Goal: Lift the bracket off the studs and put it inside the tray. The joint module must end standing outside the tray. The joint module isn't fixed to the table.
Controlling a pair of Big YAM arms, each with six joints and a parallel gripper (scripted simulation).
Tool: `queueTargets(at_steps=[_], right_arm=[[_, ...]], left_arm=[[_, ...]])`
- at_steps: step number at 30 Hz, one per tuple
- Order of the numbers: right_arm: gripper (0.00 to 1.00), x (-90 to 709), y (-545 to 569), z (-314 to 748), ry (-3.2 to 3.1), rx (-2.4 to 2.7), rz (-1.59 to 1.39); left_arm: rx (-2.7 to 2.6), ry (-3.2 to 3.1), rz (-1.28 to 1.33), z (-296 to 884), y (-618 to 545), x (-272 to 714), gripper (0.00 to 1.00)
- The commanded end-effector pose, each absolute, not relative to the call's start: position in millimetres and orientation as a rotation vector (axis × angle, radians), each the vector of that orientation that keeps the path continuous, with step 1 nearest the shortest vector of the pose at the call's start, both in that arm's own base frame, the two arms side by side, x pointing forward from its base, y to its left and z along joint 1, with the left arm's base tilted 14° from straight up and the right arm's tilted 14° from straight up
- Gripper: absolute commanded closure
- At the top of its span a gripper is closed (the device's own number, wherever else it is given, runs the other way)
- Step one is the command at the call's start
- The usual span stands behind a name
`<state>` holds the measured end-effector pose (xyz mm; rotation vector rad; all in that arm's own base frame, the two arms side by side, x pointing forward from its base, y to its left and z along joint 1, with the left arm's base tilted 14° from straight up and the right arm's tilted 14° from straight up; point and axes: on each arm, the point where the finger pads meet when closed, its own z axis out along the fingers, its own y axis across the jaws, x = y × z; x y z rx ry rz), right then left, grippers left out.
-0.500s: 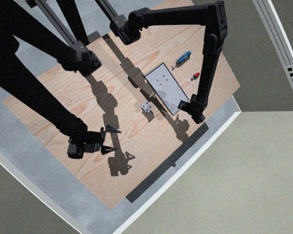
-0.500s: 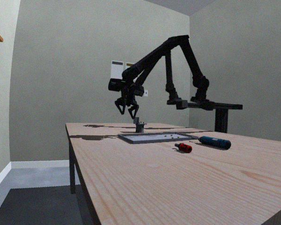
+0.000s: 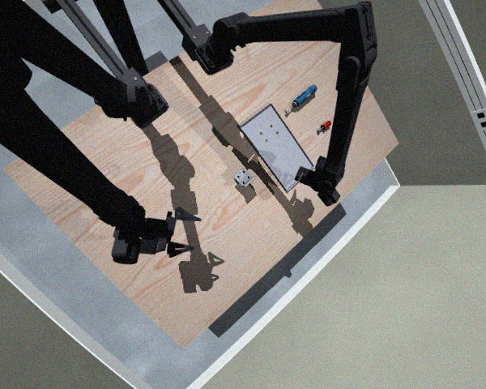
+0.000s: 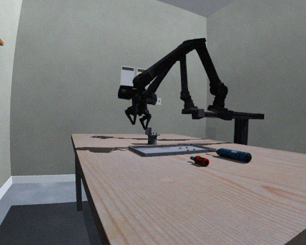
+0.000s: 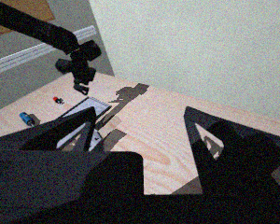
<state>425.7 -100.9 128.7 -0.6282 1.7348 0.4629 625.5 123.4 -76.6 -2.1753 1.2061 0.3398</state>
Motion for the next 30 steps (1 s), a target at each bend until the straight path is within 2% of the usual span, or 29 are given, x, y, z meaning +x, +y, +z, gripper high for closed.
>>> queueTargets(at_steps=[1, 3, 9, 10, 24, 30], right_arm=[[0.0, 428.6, -101.4, 134.9, 1.721, -0.642, 0.45], [0.0, 428.6, -101.4, 134.9, 1.721, -0.642, 0.45], [0.0, 429.8, -90.5, 122.9, 1.722, -0.706, 0.45], [0.0, 429.9, -89.4, 121.3, 1.724, -0.713, 0.451], [0.0, 430.2, -76.4, 110.2, 1.726, -0.795, 0.452], [0.0, 428.1, -68.9, 103.5, 1.729, -0.833, 0.458]], left_arm=[[-2.167, 1.196, 0.308, -63.5, 120.7, 634.7, 0.0], [-2.167, 1.196, 0.308, -63.5, 120.7, 634.7, 0.0], [-2.07, 1.539, 0.477, -65.6, 99.4, 605.4, 0.68], [-2.058, 1.601, 0.506, -66.2, 95.6, 599.2, 0.71], [-1.851, 2.303, 0.735, -69.7, 52.4, 532.8, 0.71], [-1.675, 2.599, 0.66, -79.3, 27.8, 520.3, 0.71]])
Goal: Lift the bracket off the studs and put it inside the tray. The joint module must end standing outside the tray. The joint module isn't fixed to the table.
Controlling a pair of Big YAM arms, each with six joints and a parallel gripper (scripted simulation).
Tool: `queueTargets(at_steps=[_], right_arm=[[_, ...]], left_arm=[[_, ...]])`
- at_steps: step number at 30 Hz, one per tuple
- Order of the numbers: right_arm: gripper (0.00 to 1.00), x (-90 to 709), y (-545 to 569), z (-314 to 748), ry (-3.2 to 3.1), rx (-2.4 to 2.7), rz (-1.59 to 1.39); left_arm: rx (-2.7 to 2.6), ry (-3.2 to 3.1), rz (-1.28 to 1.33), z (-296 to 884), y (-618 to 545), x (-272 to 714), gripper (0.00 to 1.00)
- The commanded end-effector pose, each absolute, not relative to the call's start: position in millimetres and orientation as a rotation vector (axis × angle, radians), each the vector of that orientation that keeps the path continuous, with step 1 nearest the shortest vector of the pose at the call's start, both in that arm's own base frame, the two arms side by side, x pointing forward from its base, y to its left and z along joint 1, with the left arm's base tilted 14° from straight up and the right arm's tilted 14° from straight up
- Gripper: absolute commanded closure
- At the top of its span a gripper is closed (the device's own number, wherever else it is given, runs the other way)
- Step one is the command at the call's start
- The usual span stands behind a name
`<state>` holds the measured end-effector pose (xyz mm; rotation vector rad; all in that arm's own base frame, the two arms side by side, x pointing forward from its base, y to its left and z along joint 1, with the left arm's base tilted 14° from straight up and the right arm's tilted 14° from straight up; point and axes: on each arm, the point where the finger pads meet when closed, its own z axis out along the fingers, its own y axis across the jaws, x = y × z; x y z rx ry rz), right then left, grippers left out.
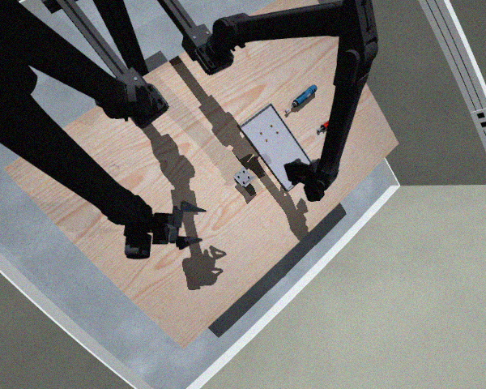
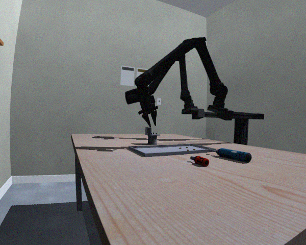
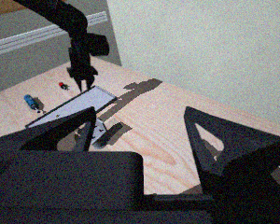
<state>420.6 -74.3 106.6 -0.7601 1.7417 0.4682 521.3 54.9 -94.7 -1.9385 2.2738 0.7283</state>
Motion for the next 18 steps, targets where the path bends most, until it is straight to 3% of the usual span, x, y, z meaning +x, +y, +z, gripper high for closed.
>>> queueTargets(at_steps=[1, 18], right_arm=[[0.0, 427.6, -67.6, 102.3, 1.729, -0.84, 0.459], [0.0, 418.6, -46.8, 84.5, 1.73, -0.945, 0.484]], left_arm=[[-1.638, 2.644, 0.633, -80.9, 23.2, 520.5, 0.71], [-0.915, 3.111, 0.125, -93.4, -47.0, 530.5, 0.71]])
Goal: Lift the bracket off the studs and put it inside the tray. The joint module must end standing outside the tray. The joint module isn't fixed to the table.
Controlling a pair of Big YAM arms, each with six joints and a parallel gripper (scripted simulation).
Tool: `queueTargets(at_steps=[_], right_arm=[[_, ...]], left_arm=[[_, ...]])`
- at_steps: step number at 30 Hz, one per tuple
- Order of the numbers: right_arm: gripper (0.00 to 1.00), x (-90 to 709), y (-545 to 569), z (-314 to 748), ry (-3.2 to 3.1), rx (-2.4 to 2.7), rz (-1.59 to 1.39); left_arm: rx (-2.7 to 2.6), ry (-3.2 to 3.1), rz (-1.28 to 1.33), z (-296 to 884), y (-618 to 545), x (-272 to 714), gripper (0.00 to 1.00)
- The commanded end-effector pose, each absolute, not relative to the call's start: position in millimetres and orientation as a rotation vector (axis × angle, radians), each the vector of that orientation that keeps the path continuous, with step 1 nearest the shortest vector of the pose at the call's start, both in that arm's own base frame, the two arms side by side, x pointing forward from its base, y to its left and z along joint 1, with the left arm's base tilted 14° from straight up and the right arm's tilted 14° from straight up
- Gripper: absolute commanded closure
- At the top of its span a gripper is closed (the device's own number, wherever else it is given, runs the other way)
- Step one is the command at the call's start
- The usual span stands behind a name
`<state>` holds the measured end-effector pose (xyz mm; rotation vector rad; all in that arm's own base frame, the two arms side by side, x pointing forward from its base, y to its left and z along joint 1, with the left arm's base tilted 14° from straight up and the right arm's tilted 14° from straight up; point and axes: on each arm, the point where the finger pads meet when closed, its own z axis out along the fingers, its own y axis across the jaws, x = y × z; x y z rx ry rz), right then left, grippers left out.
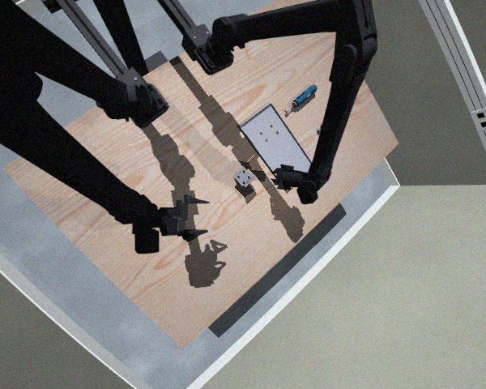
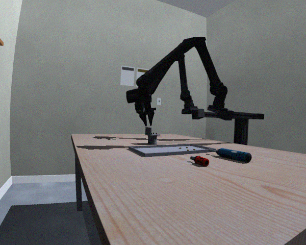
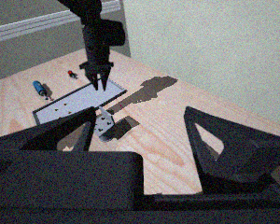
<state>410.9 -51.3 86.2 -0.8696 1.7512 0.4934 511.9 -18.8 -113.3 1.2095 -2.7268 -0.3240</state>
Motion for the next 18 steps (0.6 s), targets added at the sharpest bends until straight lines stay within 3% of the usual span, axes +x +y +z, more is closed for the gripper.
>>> queueTargets(at_steps=[1, 18], right_arm=[[0.0, 418.0, -45.6, 83.5, 1.73, -0.951, 0.486], [0.0, 407.0, -26.7, 68.9, 1.722, -1.049, 0.515]], left_arm=[[0.808, -2.926, -0.088, -93.7, -51.2, 530.6, 0.71], [-0.049, -3.083, 0.197, -94.1, -101.2, 526.6, 0.71]])
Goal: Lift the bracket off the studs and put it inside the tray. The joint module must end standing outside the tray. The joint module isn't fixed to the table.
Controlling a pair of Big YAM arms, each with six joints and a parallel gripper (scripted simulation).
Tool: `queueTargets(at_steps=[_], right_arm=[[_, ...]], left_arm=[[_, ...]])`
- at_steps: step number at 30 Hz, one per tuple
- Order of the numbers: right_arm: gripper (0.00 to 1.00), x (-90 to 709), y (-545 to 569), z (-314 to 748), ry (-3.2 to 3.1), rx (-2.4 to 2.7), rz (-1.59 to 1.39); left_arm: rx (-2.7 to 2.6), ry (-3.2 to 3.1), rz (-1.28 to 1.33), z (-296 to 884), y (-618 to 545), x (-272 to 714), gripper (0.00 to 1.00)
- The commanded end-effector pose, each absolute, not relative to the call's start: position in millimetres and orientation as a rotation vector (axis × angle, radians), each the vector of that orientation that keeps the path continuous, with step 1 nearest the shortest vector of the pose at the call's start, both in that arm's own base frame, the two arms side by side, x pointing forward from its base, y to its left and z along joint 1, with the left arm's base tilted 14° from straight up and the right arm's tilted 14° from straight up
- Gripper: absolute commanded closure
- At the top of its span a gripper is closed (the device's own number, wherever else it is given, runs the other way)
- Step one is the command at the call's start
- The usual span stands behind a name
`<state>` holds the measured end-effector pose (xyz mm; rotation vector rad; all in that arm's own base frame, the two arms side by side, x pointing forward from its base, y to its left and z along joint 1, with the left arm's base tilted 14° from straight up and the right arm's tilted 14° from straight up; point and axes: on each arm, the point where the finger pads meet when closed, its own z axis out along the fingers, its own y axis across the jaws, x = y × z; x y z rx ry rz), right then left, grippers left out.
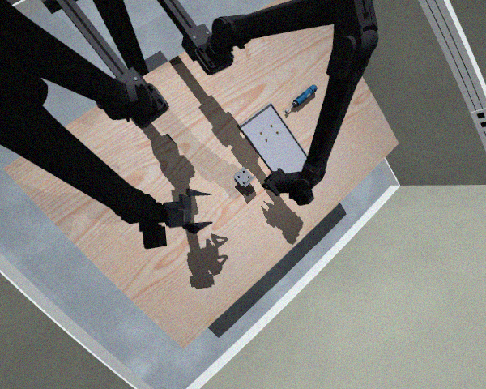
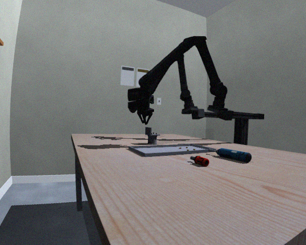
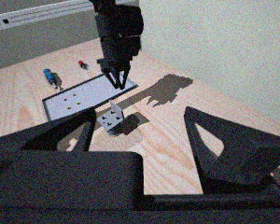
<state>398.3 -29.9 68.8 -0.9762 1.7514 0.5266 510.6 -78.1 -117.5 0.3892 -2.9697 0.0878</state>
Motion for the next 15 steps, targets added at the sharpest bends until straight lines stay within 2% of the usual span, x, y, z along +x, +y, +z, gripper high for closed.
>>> queueTargets(at_steps=[1, 5, 15], right_arm=[[0.0, 406.2, -25.6, 68.1, 1.721, -1.055, 0.517], [0.0, 404.7, -25.3, 66.6, 1.72, -1.064, 0.516], [0.0, 395.9, -10.7, 57.9, 1.707, -1.135, 0.544]], left_arm=[[-0.107, -3.087, 0.201, -94.2, -102.9, 526.1, 0.71], [-0.214, -3.097, 0.209, -93.3, -101.8, 528.5, 0.71], [-0.854, -3.037, 0.221, -94.5, -122.4, 516.0, 0.71]])
